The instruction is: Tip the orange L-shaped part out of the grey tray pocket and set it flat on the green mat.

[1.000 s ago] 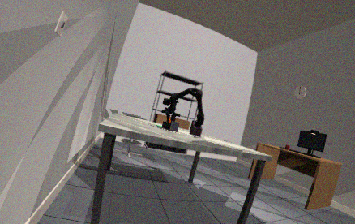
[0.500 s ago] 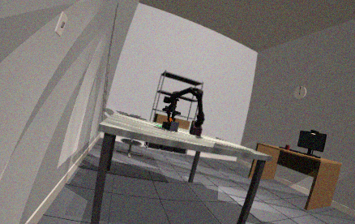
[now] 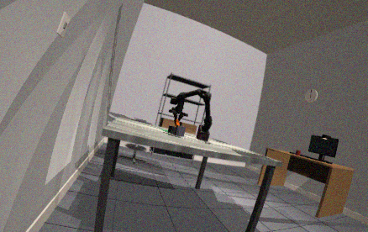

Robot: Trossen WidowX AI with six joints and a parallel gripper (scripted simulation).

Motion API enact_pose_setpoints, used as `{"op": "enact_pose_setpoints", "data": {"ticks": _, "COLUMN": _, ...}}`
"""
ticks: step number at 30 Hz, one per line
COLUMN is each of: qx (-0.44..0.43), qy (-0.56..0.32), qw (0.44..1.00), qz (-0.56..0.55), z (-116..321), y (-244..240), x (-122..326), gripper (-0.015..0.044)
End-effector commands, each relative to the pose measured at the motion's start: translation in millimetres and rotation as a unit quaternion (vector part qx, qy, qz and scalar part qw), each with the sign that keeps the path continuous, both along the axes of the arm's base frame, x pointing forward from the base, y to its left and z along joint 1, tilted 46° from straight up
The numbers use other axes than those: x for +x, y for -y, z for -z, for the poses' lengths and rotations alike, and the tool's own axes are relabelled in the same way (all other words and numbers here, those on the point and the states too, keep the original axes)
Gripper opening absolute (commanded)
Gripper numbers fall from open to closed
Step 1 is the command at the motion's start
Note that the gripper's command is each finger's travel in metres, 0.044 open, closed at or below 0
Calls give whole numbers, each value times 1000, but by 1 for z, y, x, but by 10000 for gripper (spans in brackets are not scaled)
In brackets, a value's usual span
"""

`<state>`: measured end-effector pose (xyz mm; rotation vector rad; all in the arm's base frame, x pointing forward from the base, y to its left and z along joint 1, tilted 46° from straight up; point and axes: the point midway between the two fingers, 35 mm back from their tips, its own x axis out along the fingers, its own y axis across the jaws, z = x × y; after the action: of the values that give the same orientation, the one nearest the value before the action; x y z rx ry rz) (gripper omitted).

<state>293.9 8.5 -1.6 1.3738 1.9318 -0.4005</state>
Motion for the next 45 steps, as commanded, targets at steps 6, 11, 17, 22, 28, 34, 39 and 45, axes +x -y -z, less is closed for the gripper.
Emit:
{"op": "enact_pose_setpoints", "data": {"ticks": 6, "qx": -1, "qy": 4, "qw": 1000, "qz": 0, "z": -12, "y": 10, "x": 4, "gripper": 0}}
{"op": "enact_pose_setpoints", "data": {"ticks": 11, "qx": -1, "qy": 4, "qw": 1000, "qz": 0, "z": -17, "y": 16, "x": 6, "gripper": 0}}
{"op": "enact_pose_setpoints", "data": {"ticks": 17, "qx": -1, "qy": 4, "qw": 1000, "qz": 0, "z": -24, "y": 22, "x": 7, "gripper": 0}}
{"op": "enact_pose_setpoints", "data": {"ticks": 22, "qx": -1, "qy": 4, "qw": 1000, "qz": 0, "z": -29, "y": 27, "x": 8, "gripper": 0}}
{"op": "enact_pose_setpoints", "data": {"ticks": 28, "qx": -1, "qy": 4, "qw": 1000, "qz": 0, "z": -31, "y": 29, "x": 9, "gripper": 0}}
{"op": "enact_pose_setpoints", "data": {"ticks": 34, "qx": -1, "qy": 4, "qw": 1000, "qz": 0, "z": -32, "y": 33, "x": 10, "gripper": 0}}
{"op": "enact_pose_setpoints", "data": {"ticks": 39, "qx": -2, "qy": 4, "qw": 1000, "qz": 0, "z": -19, "y": 42, "x": 14, "gripper": 0}}
{"op": "enact_pose_setpoints", "data": {"ticks": 45, "qx": -3, "qy": 5, "qw": 1000, "qz": 0, "z": 1, "y": 59, "x": 22, "gripper": 0}}
